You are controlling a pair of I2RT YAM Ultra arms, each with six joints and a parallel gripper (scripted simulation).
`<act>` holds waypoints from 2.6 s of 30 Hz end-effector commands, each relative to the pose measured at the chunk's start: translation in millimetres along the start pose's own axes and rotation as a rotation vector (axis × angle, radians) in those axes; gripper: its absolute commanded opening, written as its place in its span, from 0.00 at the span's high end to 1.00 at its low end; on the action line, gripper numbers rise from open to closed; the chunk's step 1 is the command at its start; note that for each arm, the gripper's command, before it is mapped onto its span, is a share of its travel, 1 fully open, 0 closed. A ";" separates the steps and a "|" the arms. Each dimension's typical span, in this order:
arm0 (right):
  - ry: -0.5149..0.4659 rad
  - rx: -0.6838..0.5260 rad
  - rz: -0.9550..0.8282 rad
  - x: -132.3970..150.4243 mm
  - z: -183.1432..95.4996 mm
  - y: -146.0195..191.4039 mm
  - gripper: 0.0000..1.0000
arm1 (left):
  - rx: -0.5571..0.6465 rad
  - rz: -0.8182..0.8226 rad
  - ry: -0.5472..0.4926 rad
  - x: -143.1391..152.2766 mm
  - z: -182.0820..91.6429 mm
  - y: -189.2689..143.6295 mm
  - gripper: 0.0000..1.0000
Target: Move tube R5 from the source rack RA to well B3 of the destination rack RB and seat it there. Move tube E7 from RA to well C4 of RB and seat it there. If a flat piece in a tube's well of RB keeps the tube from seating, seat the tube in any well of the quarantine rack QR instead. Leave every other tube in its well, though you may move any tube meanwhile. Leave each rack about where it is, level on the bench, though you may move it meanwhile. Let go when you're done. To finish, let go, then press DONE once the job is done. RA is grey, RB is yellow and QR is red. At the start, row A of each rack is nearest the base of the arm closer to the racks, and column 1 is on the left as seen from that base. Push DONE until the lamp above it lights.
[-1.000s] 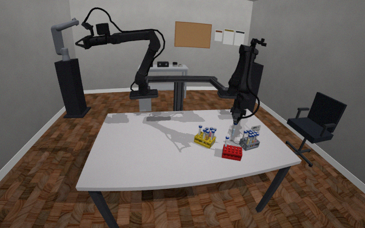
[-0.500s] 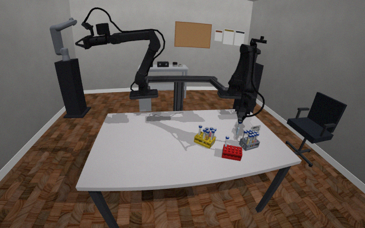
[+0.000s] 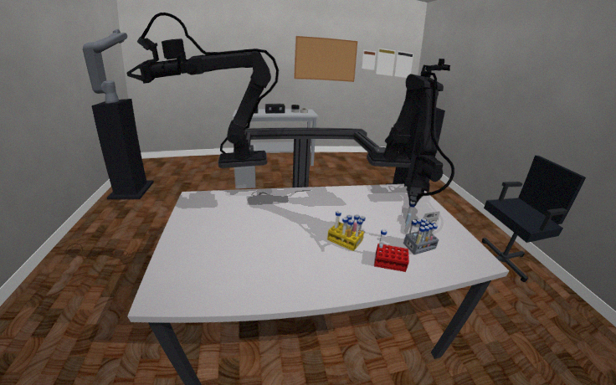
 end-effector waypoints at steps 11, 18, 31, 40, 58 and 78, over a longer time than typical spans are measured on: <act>-0.050 0.022 0.008 -22.7 -11.9 -7.5 1.00 | 0.009 0.025 -0.015 32.2 -0.5 23.3 1.00; -0.050 0.022 0.008 -22.7 -11.9 -7.5 1.00 | 0.002 0.025 -0.020 41.8 -1.0 43.5 1.00; -0.050 0.022 0.008 -22.7 -11.9 -7.5 1.00 | 0.011 0.024 -0.014 70.8 0.3 67.1 1.00; -0.050 0.022 0.008 -22.7 -11.9 -7.5 1.00 | 0.013 0.044 -0.017 70.7 0.4 79.4 1.00; -0.050 0.022 0.008 -22.7 -11.9 -7.5 1.00 | 0.009 0.029 -0.008 52.5 0.0 98.3 1.00; -0.050 0.022 0.008 -22.7 -11.9 -7.5 1.00 | 0.008 0.030 -0.009 30.8 -0.5 119.0 1.00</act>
Point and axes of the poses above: on each arm, the point where the finger pads meet when closed, its own z axis out along the fingers, its own y axis across the jaws, x = y × z, the point moved 4 cm from there along -z, back along the fingers
